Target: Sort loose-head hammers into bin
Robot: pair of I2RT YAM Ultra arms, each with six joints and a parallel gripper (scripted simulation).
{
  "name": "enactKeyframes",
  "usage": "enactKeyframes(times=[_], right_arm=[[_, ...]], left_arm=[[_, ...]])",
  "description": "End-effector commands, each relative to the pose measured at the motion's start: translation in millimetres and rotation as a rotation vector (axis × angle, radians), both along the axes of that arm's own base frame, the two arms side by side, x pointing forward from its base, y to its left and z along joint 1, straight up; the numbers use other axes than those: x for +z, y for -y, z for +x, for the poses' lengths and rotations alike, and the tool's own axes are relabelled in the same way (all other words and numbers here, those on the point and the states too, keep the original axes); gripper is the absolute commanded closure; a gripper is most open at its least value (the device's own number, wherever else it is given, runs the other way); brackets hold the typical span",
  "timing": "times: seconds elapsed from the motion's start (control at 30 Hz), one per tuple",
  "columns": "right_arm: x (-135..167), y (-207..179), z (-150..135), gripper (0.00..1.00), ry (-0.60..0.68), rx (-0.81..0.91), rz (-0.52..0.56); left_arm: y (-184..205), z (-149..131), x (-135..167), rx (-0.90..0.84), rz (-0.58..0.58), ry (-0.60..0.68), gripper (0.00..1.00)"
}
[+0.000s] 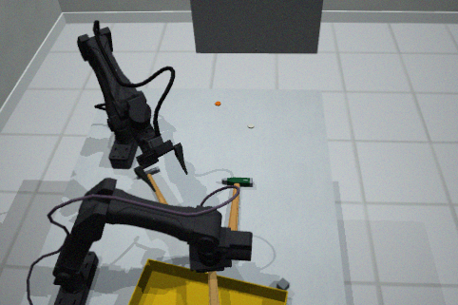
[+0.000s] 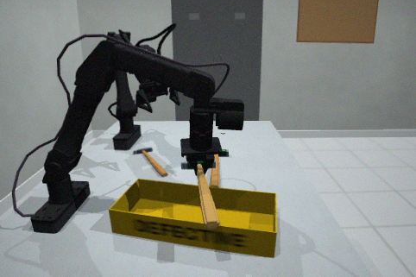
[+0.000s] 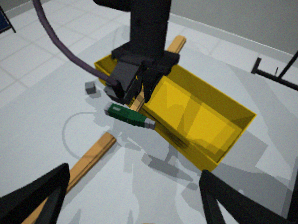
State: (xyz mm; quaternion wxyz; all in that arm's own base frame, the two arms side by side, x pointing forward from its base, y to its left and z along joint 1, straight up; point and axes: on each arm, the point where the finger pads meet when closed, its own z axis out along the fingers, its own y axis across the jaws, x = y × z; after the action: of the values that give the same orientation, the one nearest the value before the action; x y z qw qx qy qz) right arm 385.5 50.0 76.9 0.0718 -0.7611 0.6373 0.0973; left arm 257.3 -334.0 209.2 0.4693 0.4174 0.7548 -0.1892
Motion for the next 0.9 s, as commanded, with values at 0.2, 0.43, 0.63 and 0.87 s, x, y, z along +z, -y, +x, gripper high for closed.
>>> enactKeyframes(times=[0.2,0.43,0.63,0.87], right_arm=[[12.2,57.5,20.4,0.87,-0.005,0.026,0.025],[12.2,74.4,27.4,0.87,-0.002,0.020,0.026],[12.0,88.9,33.0,0.87,-0.003,0.010,0.019],[11.9,92.5,36.5,0.87,-0.005,0.011,0.009]], left_arm=[[28.4,10.2,-6.7,-0.013,-0.045,0.040,0.00],[28.4,10.2,-6.7,-0.013,-0.044,0.040,0.00],[27.7,11.2,-6.7,-0.015,-0.047,0.037,0.00],[27.7,11.2,-6.7,-0.015,-0.047,0.037,0.00]])
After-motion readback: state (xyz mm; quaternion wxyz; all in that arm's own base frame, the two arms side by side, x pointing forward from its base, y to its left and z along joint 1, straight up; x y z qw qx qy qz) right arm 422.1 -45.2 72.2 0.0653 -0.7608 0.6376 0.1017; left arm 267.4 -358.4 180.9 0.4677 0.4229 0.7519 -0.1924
